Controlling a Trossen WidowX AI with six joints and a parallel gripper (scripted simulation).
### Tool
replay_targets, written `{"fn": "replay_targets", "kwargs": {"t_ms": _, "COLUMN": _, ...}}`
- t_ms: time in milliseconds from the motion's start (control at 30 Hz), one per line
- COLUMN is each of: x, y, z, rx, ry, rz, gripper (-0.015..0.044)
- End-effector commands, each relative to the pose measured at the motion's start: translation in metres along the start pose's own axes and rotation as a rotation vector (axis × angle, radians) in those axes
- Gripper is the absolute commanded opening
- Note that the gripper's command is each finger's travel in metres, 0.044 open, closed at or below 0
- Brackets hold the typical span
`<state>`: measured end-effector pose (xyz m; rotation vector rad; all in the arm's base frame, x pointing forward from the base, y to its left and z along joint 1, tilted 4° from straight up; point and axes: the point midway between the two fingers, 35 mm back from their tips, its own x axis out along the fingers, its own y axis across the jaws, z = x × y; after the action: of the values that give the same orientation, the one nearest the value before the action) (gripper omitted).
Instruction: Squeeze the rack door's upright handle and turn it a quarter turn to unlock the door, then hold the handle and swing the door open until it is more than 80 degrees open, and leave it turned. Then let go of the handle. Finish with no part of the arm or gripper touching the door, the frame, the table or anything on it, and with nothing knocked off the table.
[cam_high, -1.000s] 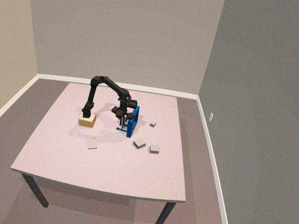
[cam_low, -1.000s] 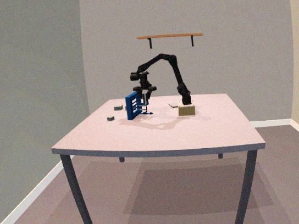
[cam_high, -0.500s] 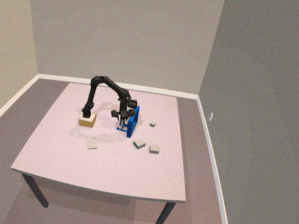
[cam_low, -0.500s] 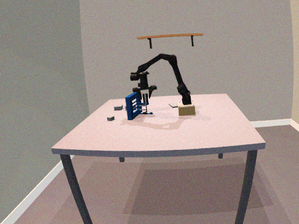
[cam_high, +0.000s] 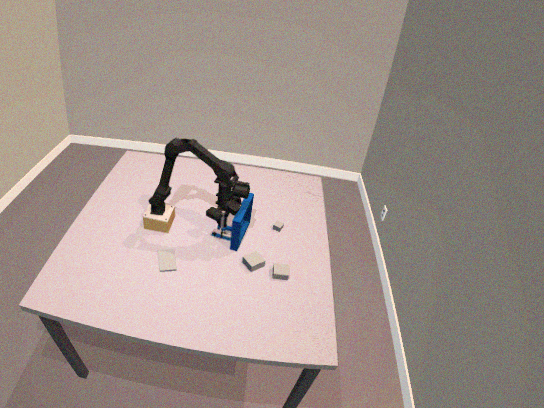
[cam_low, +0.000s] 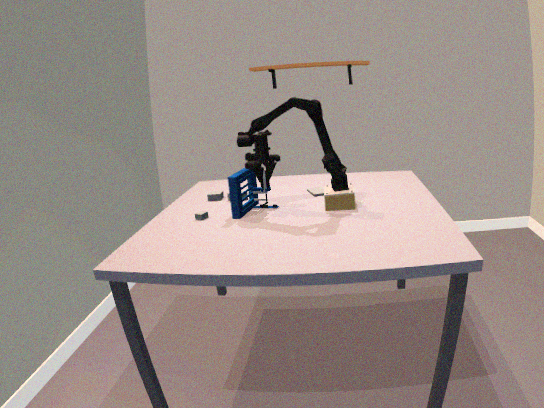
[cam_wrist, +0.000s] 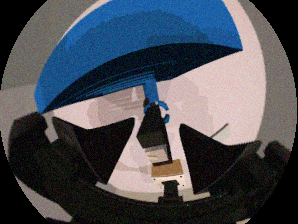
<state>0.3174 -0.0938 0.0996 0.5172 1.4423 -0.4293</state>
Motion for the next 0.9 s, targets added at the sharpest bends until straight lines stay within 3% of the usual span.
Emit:
{"fn": "replay_targets", "kwargs": {"t_ms": 0, "x": 0.0002, "y": 0.0005, "z": -0.0002, "rx": -0.182, "ry": 0.001, "rz": 0.004, "gripper": 0.0297}}
{"fn": "replay_targets", "kwargs": {"t_ms": 867, "x": 0.0002, "y": 0.0005, "z": -0.0002, "rx": -1.47, "ry": -0.001, "rz": 0.004, "gripper": 0.0297}}
